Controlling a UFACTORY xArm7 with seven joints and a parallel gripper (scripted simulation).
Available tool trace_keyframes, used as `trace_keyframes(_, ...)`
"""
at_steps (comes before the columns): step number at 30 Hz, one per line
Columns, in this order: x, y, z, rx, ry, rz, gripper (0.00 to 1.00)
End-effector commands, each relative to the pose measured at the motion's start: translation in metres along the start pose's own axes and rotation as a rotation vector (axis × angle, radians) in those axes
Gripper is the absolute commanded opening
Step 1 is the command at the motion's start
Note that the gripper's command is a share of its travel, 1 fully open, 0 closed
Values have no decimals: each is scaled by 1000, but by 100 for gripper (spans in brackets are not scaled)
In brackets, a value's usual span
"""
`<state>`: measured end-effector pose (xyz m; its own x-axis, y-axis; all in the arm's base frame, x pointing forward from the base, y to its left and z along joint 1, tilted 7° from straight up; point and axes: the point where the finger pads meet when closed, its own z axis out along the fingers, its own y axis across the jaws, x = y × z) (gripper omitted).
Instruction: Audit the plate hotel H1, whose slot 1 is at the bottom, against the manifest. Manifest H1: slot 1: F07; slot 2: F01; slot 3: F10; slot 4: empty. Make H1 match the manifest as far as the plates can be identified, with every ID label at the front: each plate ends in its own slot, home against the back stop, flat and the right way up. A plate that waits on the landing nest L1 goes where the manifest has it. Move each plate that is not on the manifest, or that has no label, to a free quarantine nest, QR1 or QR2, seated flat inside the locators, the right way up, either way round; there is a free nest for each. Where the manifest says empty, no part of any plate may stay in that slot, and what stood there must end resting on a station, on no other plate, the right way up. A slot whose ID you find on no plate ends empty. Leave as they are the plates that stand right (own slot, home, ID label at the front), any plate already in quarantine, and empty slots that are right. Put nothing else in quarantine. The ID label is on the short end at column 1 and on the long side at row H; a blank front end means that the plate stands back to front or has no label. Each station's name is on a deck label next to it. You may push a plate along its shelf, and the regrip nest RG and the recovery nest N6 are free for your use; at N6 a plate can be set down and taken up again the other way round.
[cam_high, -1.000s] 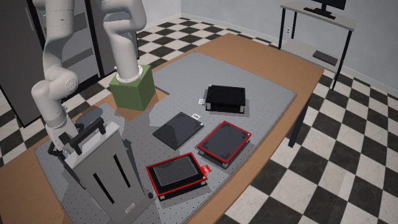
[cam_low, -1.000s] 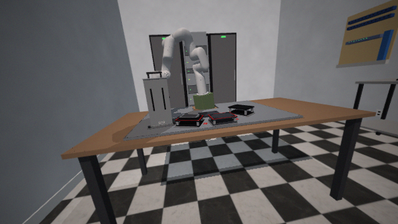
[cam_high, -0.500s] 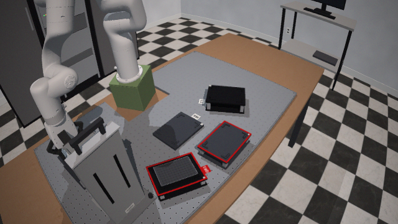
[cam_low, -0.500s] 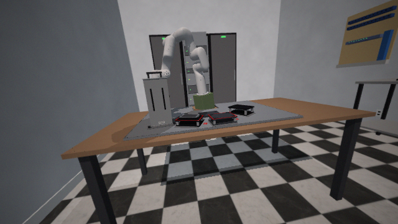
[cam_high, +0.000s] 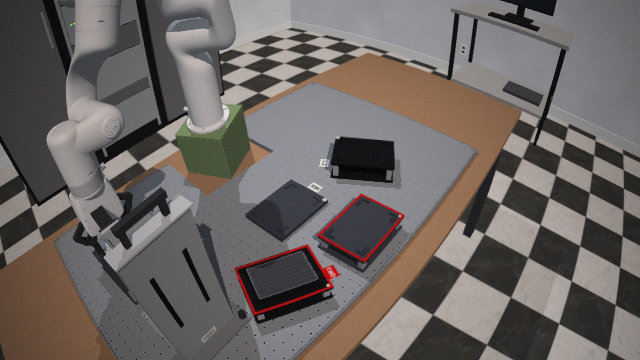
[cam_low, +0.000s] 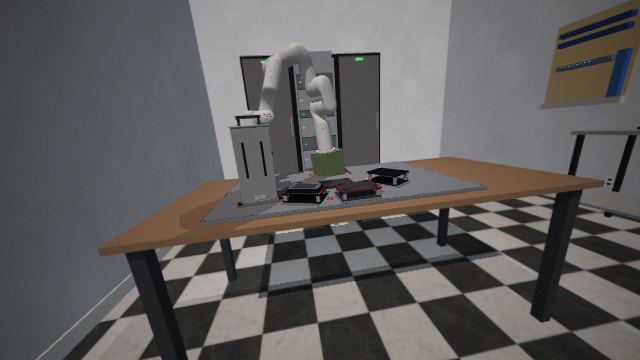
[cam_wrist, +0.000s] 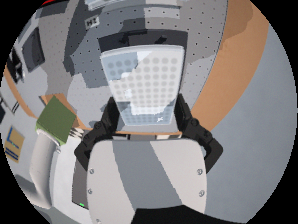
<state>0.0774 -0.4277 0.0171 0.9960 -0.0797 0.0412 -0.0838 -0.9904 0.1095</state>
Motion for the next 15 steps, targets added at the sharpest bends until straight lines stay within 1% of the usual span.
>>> trace_keyframes(1,0,1,-3,-4,1,0,0)
trace_keyframes(10,0,1,-4,-3,1,0,0)
trace_keyframes(15,0,1,-7,-4,1,0,0)
